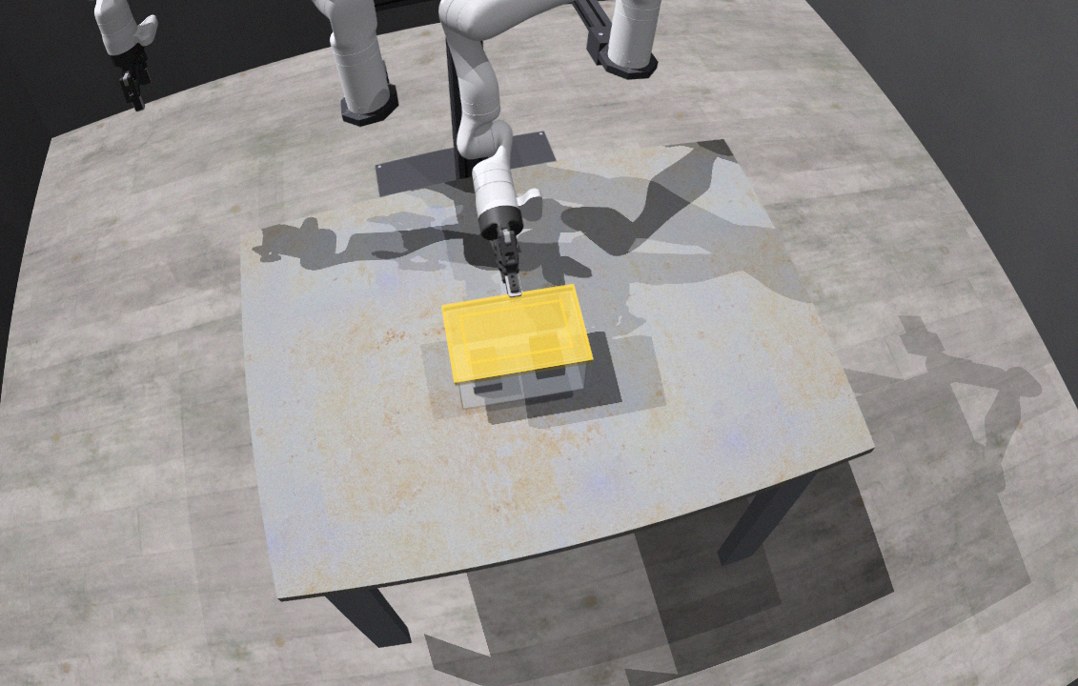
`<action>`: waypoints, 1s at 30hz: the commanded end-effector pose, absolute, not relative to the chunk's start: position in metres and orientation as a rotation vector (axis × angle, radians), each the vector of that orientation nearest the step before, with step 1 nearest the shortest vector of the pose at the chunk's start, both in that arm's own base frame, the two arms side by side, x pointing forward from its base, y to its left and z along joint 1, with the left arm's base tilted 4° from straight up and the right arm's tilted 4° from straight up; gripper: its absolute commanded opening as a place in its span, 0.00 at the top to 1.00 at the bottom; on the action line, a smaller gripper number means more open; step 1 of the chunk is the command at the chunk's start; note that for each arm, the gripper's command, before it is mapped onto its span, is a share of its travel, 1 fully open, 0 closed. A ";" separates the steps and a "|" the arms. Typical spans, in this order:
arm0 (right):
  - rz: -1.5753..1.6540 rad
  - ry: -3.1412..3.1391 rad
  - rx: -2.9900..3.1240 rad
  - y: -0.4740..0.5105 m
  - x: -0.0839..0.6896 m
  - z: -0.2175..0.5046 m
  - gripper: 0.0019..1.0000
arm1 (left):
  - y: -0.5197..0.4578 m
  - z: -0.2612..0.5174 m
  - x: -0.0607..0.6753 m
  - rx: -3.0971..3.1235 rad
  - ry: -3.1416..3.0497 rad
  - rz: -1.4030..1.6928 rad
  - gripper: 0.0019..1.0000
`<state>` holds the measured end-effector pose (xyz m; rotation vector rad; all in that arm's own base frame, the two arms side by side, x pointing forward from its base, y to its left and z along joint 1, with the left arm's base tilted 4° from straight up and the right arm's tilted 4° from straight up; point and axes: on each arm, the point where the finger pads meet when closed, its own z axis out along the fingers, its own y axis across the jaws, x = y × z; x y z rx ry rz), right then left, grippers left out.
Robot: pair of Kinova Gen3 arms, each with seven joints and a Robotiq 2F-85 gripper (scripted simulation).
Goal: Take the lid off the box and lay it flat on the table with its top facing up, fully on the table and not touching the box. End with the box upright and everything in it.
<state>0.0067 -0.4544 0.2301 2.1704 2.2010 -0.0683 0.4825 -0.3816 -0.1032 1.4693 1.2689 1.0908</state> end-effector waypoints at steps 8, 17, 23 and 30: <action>-0.070 2.200 2.169 -0.455 0.007 0.231 0.00 | -0.383 -0.099 0.483 1.484 1.284 1.079 0.77; -0.070 2.200 2.169 -0.455 0.007 0.231 0.00 | -0.383 -0.097 0.483 1.490 1.290 1.075 0.77; -0.070 2.200 2.169 -0.455 0.007 0.231 0.00 | -0.383 -0.097 0.483 1.491 1.291 1.075 0.77; -0.070 2.200 2.169 -0.455 0.007 0.231 0.00 | -0.383 -0.097 0.483 1.494 1.294 1.073 0.77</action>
